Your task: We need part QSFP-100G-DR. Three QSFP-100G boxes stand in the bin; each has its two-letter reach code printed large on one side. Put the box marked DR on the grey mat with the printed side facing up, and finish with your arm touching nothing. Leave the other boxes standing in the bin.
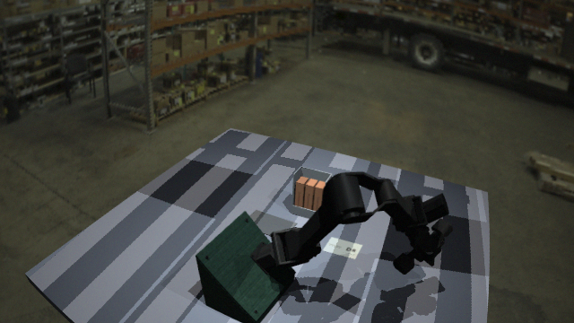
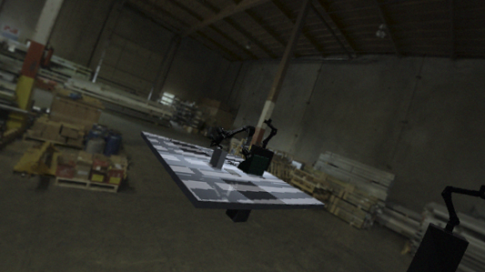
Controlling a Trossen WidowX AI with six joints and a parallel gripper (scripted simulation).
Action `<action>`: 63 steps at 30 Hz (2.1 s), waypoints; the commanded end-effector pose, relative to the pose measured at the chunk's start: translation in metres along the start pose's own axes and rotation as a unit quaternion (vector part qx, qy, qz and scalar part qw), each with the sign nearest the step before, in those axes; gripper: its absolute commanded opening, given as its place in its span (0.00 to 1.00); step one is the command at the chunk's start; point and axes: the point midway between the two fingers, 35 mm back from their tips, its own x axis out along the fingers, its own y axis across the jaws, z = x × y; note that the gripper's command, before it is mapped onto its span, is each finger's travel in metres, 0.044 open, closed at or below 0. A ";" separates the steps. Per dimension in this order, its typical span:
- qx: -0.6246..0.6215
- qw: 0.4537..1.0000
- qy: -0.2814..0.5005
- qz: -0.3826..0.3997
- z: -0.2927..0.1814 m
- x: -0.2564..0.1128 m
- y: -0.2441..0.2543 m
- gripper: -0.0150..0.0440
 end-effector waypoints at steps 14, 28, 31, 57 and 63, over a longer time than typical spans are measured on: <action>-0.182 0.977 0.101 0.041 -0.094 -0.029 0.016 0.25; -0.337 0.922 0.166 0.098 -0.163 -0.072 0.019 0.25; -0.370 0.905 0.176 0.112 -0.177 -0.083 0.019 0.25; -0.620 0.711 0.215 0.251 -0.276 -0.190 -0.006 0.25; -0.669 0.654 0.210 0.286 -0.292 -0.217 -0.017 0.25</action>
